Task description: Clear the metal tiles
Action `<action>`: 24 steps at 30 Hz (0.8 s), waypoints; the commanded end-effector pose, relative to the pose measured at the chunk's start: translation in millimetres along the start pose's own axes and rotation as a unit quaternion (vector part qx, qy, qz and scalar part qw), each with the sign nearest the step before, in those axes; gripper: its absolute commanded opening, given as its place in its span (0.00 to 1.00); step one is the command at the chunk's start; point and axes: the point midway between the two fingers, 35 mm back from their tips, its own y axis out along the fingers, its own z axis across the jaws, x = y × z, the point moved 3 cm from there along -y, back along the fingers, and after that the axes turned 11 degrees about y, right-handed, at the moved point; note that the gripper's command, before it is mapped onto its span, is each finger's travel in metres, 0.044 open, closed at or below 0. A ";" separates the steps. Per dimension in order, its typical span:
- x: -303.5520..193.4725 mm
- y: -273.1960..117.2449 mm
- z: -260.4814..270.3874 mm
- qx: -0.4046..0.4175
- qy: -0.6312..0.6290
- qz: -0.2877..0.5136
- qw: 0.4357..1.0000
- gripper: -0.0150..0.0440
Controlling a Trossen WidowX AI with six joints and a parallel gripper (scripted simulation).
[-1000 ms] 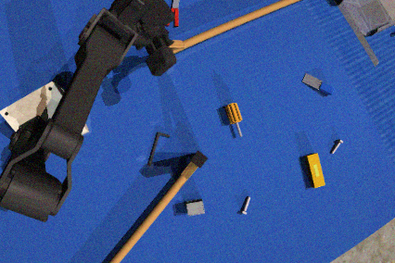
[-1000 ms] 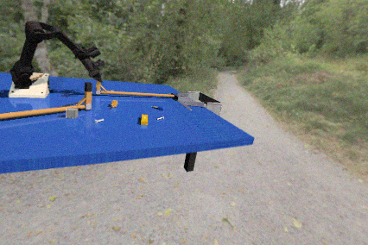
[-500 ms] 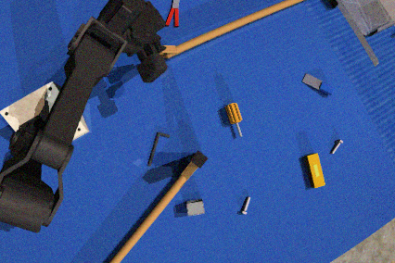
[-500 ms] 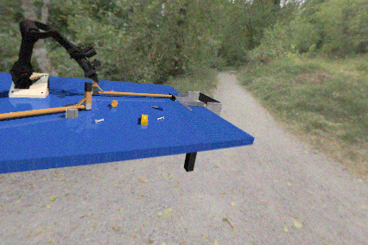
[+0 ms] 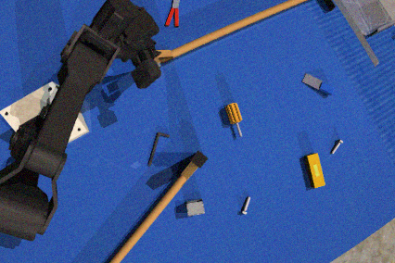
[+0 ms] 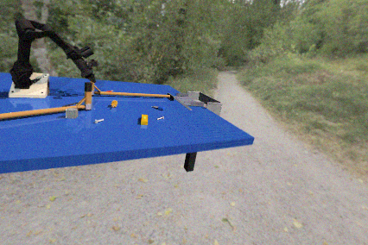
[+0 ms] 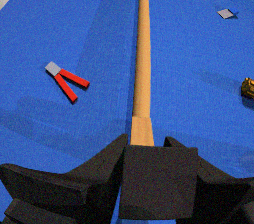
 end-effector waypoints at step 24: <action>2.5 -4.6 -35.5 -0.005 0.005 -0.003 1.000 0.25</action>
